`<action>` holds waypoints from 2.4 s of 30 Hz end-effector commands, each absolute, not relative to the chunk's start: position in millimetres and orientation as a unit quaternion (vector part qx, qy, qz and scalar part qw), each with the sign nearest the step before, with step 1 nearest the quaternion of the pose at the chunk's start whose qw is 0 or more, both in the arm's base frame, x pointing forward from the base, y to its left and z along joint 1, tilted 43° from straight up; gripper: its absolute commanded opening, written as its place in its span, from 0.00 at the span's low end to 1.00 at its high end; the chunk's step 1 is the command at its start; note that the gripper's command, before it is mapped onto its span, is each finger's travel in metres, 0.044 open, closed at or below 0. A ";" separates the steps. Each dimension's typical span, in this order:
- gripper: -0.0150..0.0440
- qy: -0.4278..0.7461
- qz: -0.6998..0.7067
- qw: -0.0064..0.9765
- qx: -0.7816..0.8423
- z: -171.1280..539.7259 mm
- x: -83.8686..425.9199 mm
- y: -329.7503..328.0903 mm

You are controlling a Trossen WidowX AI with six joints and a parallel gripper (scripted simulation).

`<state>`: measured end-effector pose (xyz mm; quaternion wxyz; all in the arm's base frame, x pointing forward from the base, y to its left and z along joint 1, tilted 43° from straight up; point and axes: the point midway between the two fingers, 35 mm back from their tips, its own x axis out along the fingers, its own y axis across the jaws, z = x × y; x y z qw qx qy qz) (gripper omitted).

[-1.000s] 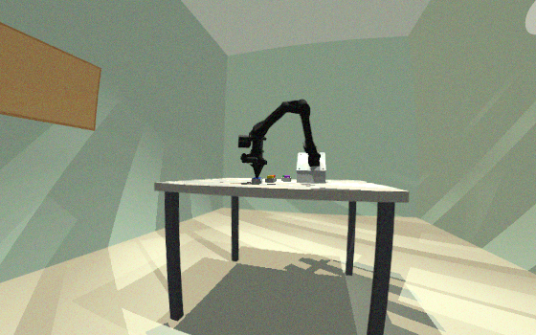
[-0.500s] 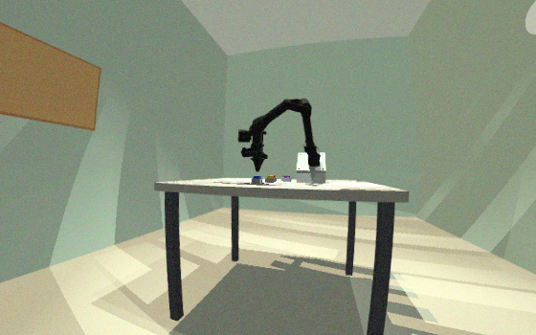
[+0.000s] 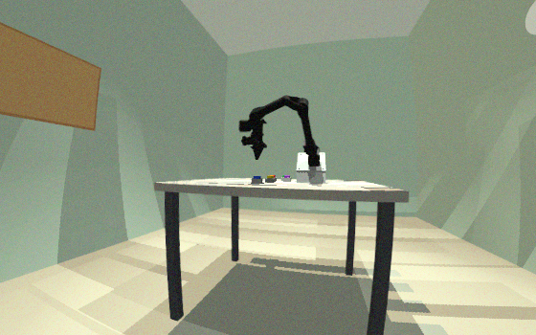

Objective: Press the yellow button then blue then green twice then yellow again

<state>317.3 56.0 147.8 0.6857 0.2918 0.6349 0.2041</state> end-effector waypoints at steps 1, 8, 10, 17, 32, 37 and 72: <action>0.29 0.644 0.175 0.685 0.292 104.1 321.6 -0.6; 0.29 0.655 0.157 0.679 0.292 33.5 297.9 -85.0; 0.29 0.657 0.156 0.676 0.295 14.3 284.7 -105.3; 0.29 0.652 0.182 0.674 0.294 -50.8 221.9 -163.2; 0.29 0.641 0.205 0.678 0.296 -123.5 190.8 -140.3; 0.29 0.641 0.205 0.678 0.296 -125.8 190.8 -137.8; 0.29 0.641 0.206 0.678 0.296 -150.7 194.1 -115.3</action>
